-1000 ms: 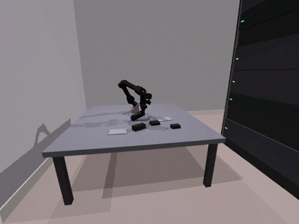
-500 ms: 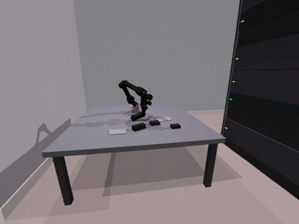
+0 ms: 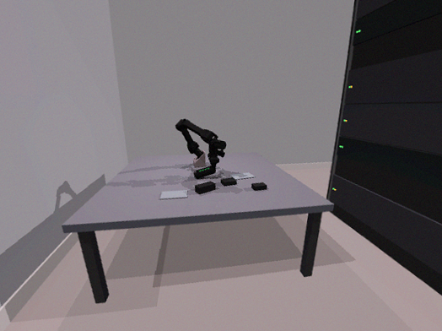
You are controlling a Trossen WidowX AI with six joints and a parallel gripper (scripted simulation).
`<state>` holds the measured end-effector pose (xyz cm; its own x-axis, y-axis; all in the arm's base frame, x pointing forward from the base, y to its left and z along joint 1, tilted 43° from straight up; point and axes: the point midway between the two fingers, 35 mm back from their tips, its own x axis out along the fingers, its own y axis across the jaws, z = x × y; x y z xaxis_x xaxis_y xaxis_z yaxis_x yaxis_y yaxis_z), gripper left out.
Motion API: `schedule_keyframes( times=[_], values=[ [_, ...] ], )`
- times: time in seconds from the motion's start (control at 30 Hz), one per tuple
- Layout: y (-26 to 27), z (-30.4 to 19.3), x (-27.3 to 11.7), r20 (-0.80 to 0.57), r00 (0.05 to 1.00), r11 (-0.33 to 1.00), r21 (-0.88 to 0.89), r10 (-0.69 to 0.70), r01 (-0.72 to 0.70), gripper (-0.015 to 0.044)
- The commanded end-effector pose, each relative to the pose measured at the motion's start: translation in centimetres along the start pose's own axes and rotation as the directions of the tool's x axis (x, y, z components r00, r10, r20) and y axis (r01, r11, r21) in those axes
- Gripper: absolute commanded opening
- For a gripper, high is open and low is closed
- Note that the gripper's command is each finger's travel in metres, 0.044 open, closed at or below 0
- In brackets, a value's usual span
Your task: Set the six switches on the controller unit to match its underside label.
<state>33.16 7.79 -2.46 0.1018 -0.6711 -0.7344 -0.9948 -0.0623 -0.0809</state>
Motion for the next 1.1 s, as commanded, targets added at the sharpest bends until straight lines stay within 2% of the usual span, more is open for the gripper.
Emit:
schedule_keyframes(
  times=[0.0,1.07],
  values=[
    [0.1,-0.1,0.4,-0.004,1.0,1.0,-0.005,0.003,-0.003,0.0335],
    [0.1,-0.1,2.7,-0.005,1.0,1.0,-0.005,0.003,-0.003,0.0335]
  ],
)
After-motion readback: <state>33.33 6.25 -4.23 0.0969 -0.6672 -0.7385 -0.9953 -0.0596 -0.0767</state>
